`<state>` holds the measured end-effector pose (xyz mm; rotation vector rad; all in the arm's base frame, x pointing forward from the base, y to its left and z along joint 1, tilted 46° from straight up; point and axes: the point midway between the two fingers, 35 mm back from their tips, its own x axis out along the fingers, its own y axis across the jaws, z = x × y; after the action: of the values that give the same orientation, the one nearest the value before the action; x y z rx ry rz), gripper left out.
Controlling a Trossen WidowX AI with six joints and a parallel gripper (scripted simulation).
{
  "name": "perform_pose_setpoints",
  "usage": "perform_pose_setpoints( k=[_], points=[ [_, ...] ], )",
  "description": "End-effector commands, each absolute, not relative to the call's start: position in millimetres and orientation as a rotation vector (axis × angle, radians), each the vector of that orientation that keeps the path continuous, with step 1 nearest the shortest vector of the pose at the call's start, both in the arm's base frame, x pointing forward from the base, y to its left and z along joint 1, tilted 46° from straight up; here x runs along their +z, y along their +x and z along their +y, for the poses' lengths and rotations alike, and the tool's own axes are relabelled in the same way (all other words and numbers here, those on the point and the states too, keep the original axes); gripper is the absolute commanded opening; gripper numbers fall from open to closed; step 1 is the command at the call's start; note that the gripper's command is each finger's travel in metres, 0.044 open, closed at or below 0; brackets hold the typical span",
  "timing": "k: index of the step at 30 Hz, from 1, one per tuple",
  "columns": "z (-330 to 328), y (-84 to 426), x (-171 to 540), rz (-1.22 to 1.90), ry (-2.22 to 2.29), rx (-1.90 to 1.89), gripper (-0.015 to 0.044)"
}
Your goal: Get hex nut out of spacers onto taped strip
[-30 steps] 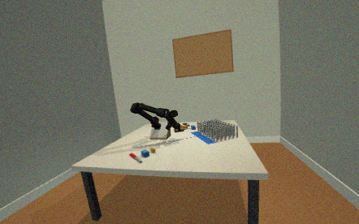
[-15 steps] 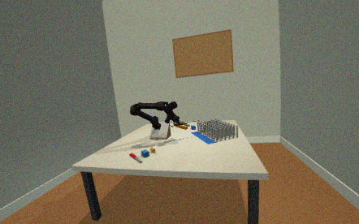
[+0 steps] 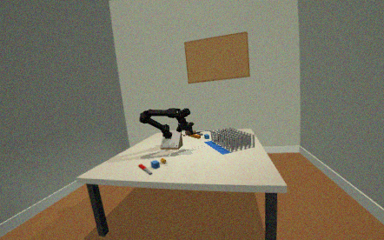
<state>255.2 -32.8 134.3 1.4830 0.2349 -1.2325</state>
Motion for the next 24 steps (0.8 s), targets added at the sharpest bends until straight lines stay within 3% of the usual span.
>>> perform_pose_setpoints(
  k=[1,24],
  points=[
    [-37.1,258.9,143.6,0.277,1.358,-1.200,0.0000],
    [-59.1,266.3,176.1,0.546,0.636,-1.069,0.0000]
  ],
)
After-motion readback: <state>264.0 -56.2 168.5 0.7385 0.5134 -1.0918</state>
